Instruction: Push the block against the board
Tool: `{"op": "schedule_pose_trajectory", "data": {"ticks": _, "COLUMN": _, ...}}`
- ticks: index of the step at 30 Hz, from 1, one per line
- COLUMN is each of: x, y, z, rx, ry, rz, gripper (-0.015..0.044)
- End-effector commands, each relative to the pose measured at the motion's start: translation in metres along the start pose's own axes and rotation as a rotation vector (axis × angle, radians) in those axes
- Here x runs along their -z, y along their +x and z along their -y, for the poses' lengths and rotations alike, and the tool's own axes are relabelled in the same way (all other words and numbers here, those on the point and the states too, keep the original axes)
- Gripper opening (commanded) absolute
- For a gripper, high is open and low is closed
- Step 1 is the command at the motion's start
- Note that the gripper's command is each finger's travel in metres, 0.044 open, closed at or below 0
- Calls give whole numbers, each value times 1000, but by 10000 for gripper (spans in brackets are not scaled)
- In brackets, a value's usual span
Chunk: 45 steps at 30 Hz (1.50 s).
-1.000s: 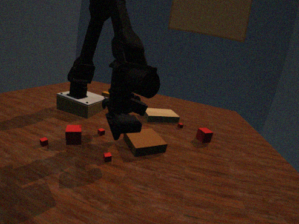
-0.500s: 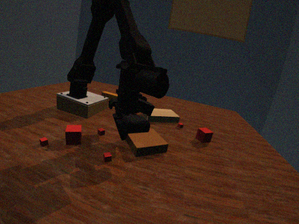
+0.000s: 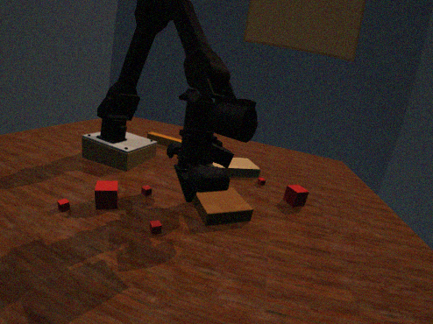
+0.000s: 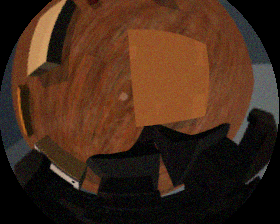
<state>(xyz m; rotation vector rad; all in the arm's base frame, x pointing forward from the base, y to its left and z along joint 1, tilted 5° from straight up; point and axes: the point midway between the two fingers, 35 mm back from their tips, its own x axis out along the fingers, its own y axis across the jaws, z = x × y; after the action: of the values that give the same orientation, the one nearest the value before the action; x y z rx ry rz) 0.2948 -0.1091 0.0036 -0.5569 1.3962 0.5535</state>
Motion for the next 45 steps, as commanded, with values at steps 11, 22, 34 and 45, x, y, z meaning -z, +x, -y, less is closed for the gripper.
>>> {"op": "schedule_pose_trajectory", "data": {"ticks": 11, "x": -16, "y": 0, "z": 1, "rx": -2, "ry": -1, "rz": 4, "gripper": 0}}
{"op": "schedule_pose_trajectory", "data": {"ticks": 22, "x": 1, "y": 1, "z": 2, "rx": -2, "ry": -1, "rz": 3, "gripper": 0}}
{"op": "schedule_pose_trajectory", "data": {"ticks": 34, "x": 21, "y": 1, "z": 2, "rx": -2, "ry": -1, "rz": 1, "gripper": 0}}
{"op": "schedule_pose_trajectory", "data": {"ticks": 45, "x": 28, "y": -42, "z": 3, "rx": -1, "ry": -1, "rz": -1, "gripper": 0}}
